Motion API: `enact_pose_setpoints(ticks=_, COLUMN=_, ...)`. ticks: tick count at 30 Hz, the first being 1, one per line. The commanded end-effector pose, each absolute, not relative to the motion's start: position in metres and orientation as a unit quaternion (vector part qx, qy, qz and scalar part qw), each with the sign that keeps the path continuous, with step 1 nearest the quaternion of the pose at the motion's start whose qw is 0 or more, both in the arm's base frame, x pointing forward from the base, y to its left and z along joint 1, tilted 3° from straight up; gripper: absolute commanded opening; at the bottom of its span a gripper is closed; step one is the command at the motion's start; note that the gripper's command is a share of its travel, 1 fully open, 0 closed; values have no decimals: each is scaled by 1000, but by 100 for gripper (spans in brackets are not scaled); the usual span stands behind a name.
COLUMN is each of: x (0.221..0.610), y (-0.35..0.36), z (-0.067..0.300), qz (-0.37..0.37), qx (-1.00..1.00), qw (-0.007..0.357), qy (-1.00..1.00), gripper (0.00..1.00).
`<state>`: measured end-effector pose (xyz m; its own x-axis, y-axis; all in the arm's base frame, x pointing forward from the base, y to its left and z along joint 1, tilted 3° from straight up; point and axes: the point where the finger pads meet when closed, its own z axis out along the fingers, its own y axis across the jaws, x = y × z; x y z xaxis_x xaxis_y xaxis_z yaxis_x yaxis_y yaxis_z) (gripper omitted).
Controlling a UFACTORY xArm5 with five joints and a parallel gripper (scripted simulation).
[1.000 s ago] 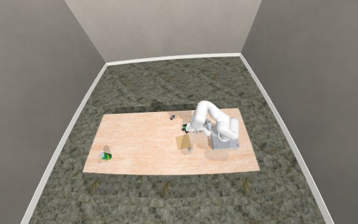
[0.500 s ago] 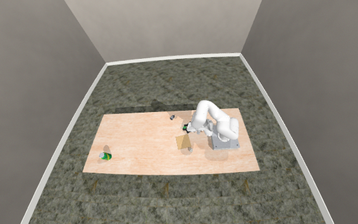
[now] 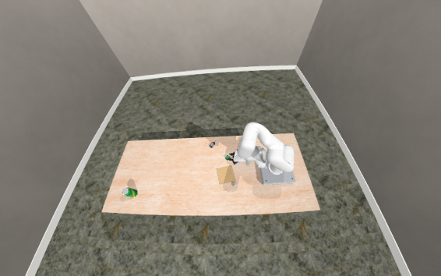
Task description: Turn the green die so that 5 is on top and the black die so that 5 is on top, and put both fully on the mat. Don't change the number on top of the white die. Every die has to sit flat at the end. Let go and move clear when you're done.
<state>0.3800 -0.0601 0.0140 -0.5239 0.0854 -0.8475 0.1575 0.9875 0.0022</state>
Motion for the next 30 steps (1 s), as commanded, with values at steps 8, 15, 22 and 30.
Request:
enact_pose_setpoints(ticks=8, x=379, y=-60, z=29, qz=-37, qx=70, qw=484, qy=872, gripper=47)
enact_pose_setpoints(ticks=15, x=377, y=-60, z=60, qz=-38, qx=70, qw=484, qy=872, gripper=47)
enact_pose_setpoints(ticks=22, x=376, y=-60, z=74, qz=-38, qx=70, qw=484, qy=872, gripper=47)
enact_pose_setpoints(ticks=30, x=377, y=-60, z=75, qz=-37, qx=70, qw=482, qy=873, gripper=47)
